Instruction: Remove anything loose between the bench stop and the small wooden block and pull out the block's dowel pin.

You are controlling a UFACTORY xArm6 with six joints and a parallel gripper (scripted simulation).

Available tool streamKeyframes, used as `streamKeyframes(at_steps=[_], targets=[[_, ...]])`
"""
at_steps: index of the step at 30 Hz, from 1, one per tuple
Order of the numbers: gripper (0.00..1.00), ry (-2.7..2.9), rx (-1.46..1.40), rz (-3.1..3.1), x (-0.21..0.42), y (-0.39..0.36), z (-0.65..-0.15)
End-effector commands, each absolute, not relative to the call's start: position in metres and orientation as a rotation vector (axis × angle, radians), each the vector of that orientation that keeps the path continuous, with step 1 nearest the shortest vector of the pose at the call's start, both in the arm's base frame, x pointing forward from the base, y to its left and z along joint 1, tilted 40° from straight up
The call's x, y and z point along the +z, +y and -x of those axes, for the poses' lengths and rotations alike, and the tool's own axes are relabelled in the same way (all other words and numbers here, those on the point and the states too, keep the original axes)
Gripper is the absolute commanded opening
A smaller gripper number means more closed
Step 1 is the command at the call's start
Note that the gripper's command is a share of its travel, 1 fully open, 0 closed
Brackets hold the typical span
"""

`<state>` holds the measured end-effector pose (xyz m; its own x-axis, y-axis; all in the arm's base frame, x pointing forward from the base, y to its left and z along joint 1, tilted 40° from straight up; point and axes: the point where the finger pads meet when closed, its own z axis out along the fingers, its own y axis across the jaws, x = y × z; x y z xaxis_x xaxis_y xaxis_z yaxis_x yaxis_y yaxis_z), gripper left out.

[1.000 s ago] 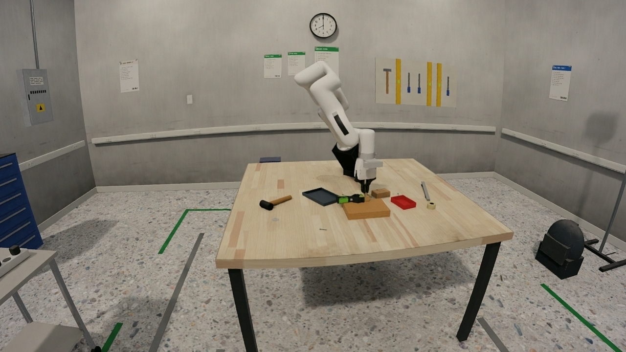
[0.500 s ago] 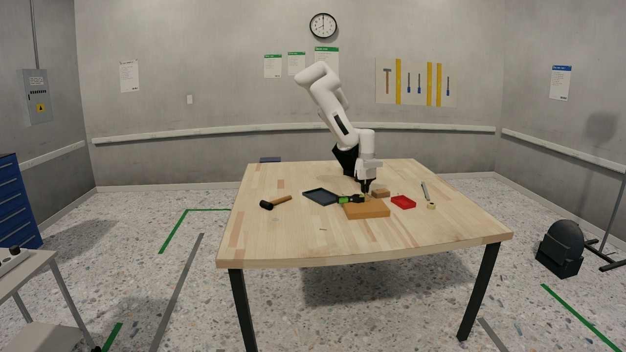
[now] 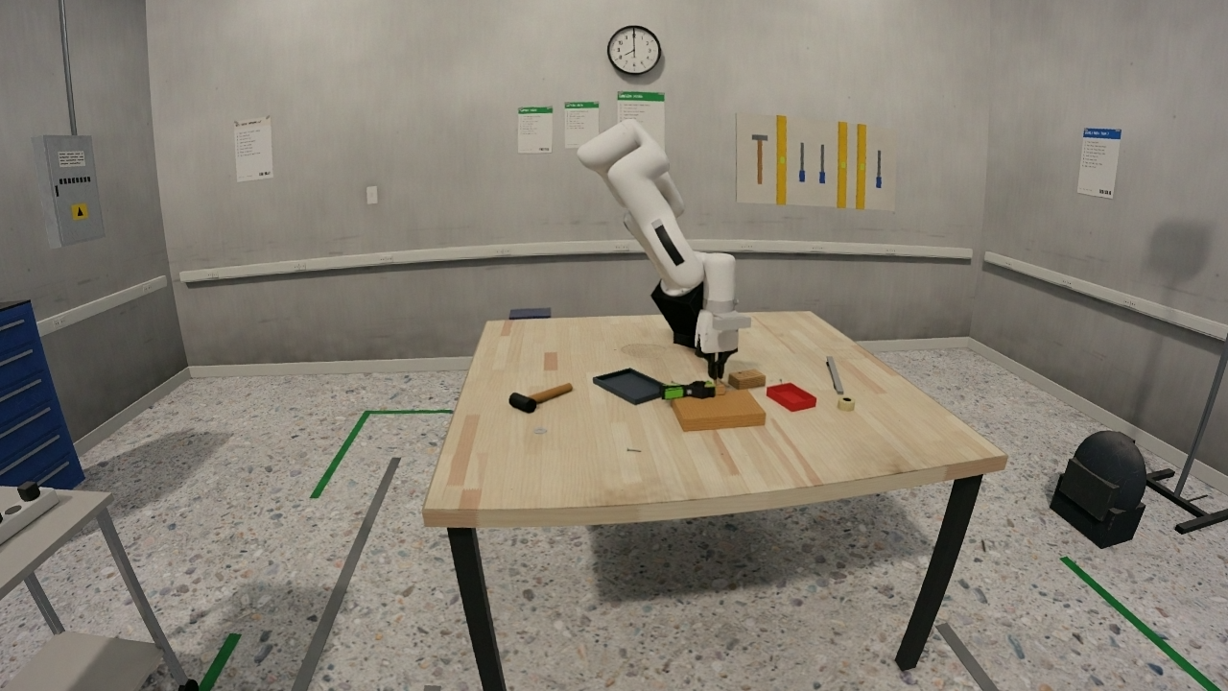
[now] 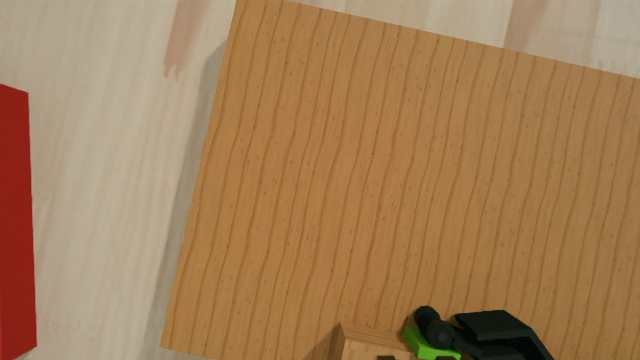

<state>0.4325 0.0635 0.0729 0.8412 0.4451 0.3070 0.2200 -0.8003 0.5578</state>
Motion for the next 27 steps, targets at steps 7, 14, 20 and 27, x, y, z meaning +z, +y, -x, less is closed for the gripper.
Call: streamKeyframes(at_steps=[7, 14, 20, 27], targets=[[0.00, 0.488, 0.591, -2.503, 0.0737, 0.0643, -0.4330], [0.00, 0.488, 0.591, -2.503, 0.0737, 0.0643, -0.4330], [0.00, 0.472, 0.596, -2.508, 0.0740, 0.0644, -0.4329], [0.00, 0.408, 0.615, -2.526, 0.0750, 0.0649, -0.4323]])
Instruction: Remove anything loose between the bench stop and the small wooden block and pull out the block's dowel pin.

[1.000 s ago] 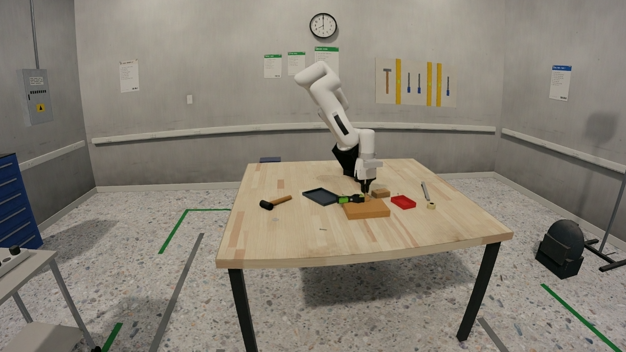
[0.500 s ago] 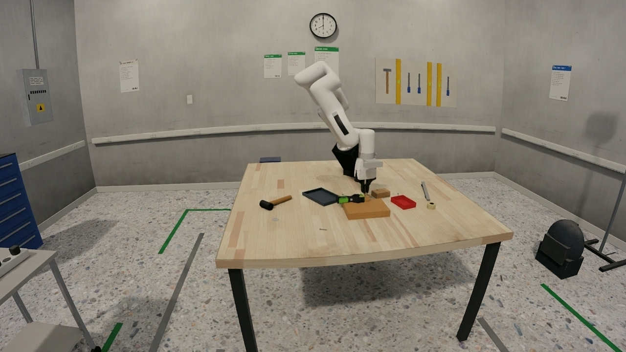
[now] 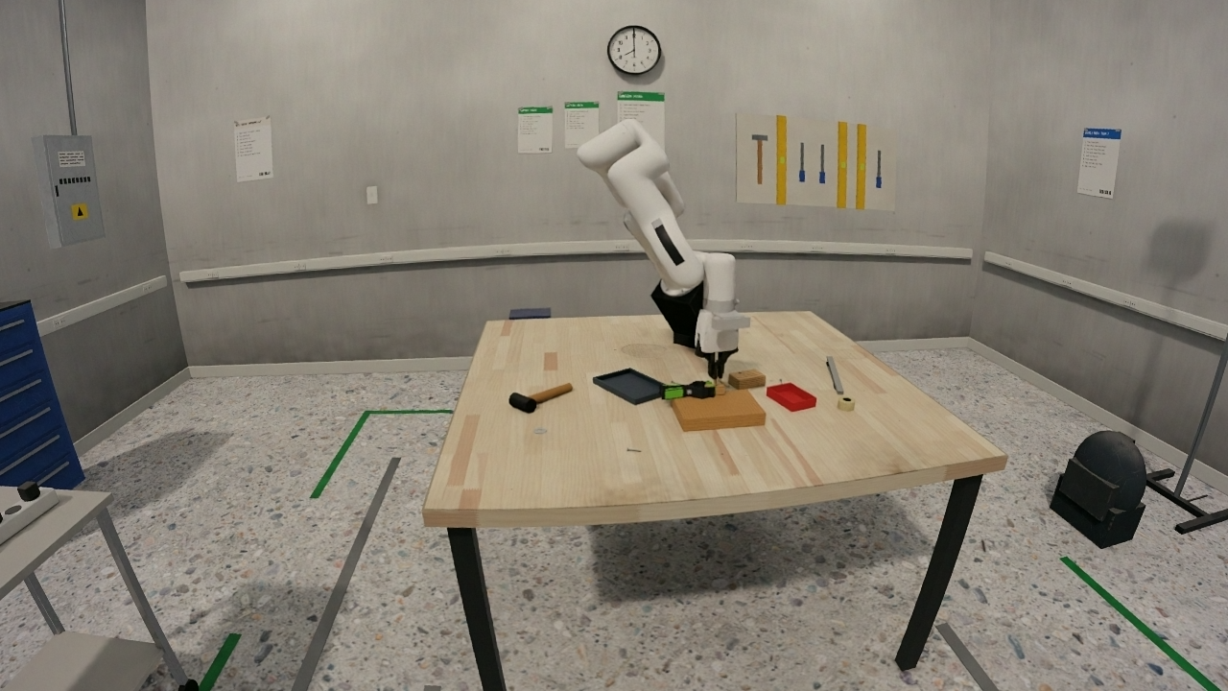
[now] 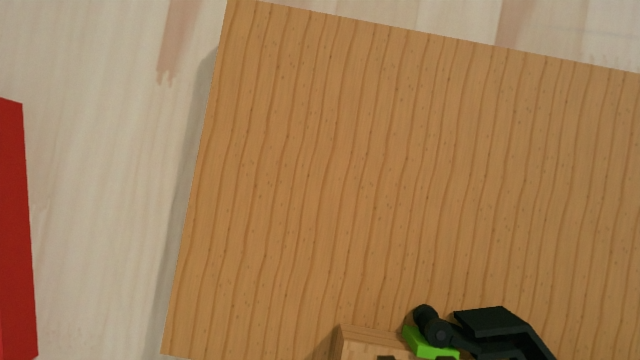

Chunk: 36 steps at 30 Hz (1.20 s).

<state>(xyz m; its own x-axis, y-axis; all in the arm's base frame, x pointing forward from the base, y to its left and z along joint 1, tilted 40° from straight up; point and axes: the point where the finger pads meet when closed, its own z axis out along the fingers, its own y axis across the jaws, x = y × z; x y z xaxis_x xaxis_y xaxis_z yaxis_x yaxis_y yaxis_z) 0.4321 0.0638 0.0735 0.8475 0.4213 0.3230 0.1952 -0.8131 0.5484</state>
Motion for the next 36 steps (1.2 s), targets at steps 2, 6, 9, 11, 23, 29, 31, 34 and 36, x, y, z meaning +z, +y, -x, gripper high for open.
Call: streamKeyframes(at_steps=[2, 6, 9, 11, 23, 29, 31, 34, 36], targets=[[0.00, 0.395, 0.619, -2.530, 0.075, 0.065, -0.432], [0.00, 0.352, 0.632, -2.542, 0.076, 0.065, -0.432], [0.00, 0.304, 0.647, -2.554, 0.077, 0.066, -0.431], [0.00, 0.272, 0.656, -2.562, 0.077, 0.066, -0.431], [0.00, 0.236, 0.667, -2.570, 0.091, 0.073, -0.422], [0.00, 0.236, 0.667, -2.570, 0.096, 0.076, -0.419], [0.00, 0.236, 0.667, -2.570, 0.097, 0.076, -0.418], [0.00, 0.236, 0.667, -2.570, 0.097, 0.076, -0.418], [0.00, 0.236, 0.667, -2.570, 0.097, 0.076, -0.418]])
